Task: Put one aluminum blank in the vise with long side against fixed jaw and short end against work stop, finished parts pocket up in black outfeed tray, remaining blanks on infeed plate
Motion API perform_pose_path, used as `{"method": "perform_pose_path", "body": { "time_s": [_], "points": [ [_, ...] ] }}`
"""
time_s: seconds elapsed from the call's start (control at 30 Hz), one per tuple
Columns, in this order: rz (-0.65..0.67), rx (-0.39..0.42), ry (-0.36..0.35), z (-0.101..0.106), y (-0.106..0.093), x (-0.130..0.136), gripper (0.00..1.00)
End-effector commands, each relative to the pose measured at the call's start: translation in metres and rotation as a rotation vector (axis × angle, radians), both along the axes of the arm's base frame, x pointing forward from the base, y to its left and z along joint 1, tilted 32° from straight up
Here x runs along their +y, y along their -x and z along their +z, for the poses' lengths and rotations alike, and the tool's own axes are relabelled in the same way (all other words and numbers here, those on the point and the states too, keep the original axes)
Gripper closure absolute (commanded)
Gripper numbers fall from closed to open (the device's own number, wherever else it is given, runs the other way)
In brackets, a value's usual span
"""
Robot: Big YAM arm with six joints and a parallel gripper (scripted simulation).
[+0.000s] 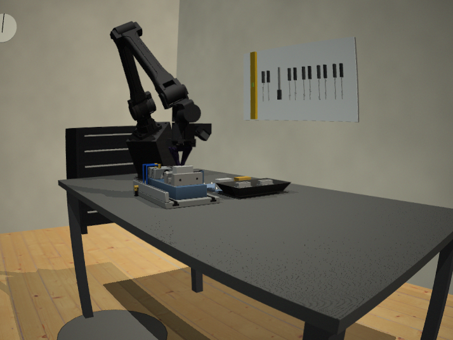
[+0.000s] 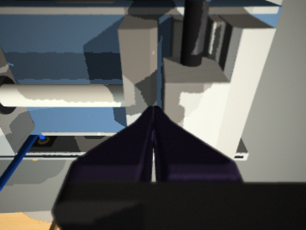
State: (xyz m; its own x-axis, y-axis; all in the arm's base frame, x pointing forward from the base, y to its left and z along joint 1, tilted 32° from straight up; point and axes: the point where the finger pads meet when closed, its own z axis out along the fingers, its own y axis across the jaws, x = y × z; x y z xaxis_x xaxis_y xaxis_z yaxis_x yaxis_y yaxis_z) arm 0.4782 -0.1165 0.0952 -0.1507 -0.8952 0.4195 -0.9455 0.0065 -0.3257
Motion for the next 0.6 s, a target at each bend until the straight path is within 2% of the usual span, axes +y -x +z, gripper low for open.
{"method": "perform_pose_path", "body": {
  "time_s": [0.0,0.57],
  "points": [
    [0.001,-0.01,0.0,0.0063,-0.018,-0.0008,1.0],
    [0.003,-0.017,-0.001,0.0081,-0.0234,0.001,1.0]
  ]
}}
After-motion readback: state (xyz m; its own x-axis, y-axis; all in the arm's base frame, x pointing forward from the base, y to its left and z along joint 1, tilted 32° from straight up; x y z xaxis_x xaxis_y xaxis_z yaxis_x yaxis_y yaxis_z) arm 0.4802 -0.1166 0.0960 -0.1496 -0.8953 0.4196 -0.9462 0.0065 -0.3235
